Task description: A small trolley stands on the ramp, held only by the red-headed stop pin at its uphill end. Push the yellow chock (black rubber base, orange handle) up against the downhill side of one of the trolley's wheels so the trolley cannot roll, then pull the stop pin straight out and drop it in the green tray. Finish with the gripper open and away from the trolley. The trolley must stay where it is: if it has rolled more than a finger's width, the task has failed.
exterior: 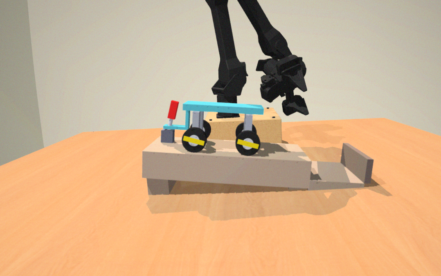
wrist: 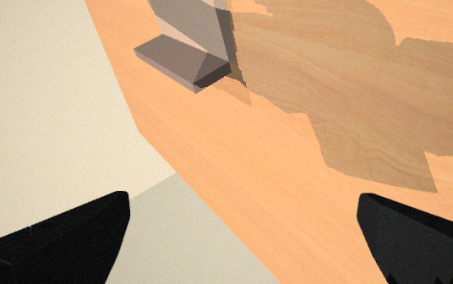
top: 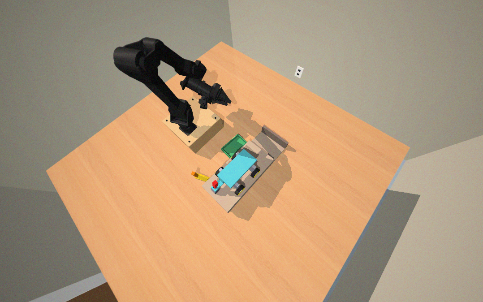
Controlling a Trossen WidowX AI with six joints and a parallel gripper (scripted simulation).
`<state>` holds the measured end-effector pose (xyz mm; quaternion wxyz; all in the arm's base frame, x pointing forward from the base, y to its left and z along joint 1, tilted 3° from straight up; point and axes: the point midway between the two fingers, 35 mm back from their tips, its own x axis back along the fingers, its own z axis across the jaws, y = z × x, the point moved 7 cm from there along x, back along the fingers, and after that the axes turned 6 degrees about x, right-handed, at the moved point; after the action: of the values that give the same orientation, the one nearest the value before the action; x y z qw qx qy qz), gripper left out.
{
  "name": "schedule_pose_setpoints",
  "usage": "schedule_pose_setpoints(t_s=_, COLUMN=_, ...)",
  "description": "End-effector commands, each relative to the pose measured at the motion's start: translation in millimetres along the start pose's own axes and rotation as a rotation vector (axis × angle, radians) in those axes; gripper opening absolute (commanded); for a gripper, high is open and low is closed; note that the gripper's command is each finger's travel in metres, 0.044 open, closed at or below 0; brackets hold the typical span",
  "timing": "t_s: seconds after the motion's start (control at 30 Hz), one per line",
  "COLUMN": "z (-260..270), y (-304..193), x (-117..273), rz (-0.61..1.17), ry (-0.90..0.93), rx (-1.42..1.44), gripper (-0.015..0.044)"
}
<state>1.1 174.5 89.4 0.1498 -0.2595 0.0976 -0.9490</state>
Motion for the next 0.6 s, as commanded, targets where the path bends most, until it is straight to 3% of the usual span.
schedule_pose_setpoints(t_s=0.0, z=0.2, y=0.0, x=-0.2, rz=-0.002, ry=-0.001, rx=-0.003, gripper=0.0374)
schedule_pose_setpoints(t_s=0.23, z=7.4, y=2.4, x=-10.4, rz=-0.082, ry=-0.020, rx=-0.132, gripper=0.0190)
schedule_pose_setpoints(t_s=0.57, z=25.0, y=11.8, x=-36.3, rz=-0.295, ry=-0.010, rx=-0.532, gripper=0.0190)
